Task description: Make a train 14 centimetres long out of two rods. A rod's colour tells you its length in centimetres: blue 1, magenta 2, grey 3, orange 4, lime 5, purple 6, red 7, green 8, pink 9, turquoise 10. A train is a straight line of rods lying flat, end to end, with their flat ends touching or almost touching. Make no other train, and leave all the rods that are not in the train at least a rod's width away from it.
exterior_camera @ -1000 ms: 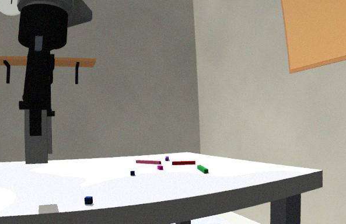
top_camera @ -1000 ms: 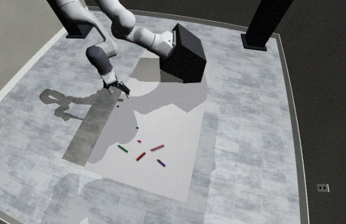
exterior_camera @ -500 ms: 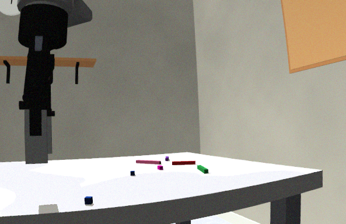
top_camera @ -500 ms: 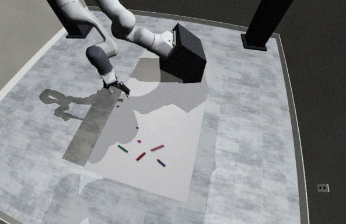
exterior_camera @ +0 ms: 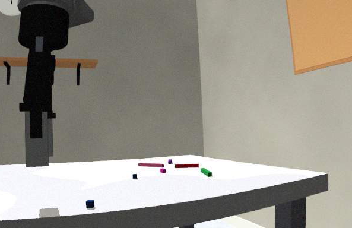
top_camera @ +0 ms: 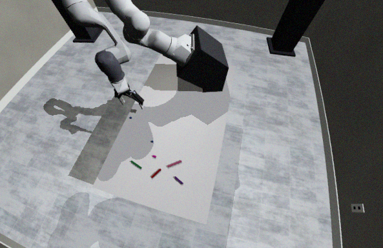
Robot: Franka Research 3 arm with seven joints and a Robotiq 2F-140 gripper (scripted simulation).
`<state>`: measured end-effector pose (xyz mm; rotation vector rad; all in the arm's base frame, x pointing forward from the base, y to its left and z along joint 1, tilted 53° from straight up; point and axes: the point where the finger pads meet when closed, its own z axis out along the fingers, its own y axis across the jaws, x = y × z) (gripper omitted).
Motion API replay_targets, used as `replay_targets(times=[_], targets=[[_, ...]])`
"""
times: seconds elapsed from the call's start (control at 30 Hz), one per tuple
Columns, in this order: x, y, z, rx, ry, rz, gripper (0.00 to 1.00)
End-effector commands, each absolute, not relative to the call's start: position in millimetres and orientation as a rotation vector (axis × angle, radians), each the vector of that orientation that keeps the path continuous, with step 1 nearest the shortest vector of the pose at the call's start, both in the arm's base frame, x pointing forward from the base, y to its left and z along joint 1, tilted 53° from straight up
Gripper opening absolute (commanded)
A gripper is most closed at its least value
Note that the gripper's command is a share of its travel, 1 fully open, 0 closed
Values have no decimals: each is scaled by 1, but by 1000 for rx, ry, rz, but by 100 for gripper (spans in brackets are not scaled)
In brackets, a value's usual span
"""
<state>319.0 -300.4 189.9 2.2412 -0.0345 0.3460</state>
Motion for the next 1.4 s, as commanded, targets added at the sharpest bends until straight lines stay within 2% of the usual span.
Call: replay_targets(times=[0.0, 0.87, 0.97, 1.23, 1.37], targets=[[319, -300, 190, 2242, -36, 351, 100], [321, -300, 190, 2241, -36, 349, 100], [343, -299, 191, 2231, -39, 339, 100], [440, -258, 170, 2222, -37, 339, 100], [468, -233, 156, 2230, -36, 345, 100]])
